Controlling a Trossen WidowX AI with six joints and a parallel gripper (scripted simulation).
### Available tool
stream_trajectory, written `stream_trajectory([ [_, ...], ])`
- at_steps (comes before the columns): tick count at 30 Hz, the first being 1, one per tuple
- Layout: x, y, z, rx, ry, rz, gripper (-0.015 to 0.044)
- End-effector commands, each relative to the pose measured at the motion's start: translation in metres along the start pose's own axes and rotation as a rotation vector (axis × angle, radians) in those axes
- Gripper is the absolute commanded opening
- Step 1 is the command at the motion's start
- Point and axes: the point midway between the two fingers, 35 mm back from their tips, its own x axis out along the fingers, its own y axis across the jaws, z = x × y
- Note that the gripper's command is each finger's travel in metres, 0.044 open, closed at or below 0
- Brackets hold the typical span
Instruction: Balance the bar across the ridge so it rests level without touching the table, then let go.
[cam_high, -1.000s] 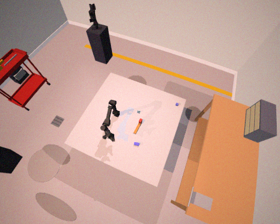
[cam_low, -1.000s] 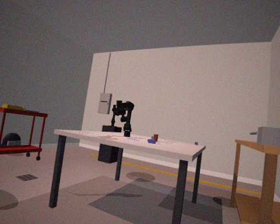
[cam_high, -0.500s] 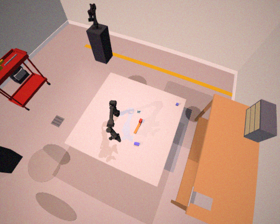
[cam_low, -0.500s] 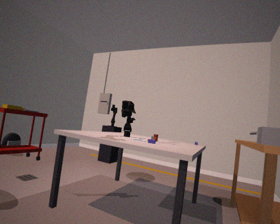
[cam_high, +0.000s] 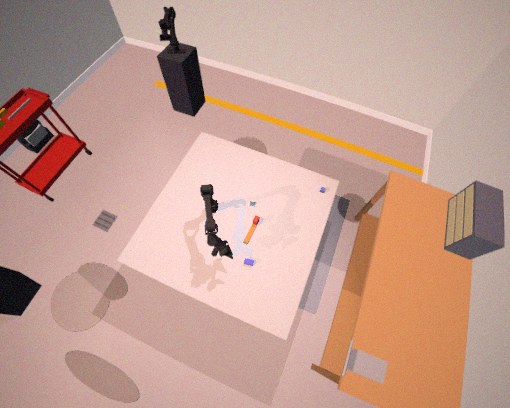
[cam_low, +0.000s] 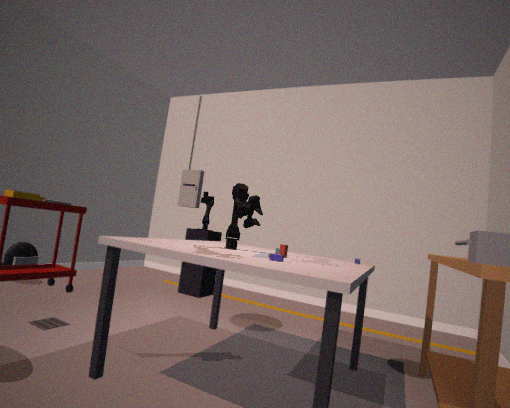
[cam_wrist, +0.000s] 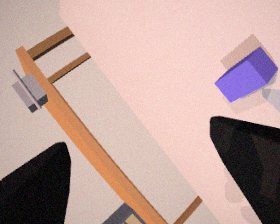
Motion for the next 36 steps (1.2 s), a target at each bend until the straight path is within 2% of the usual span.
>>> stream_trajectory([
  [1,0.013,-0.009,-0.015,-0.002,0.004,-0.074,0.0315],
  [18,0.046,-0.052,-0.094,-0.049,0.04,-0.384,0.0315],
  [36,0.038,-0.104,-0.169,-0.222,0.004,-0.747,0.0315],
])
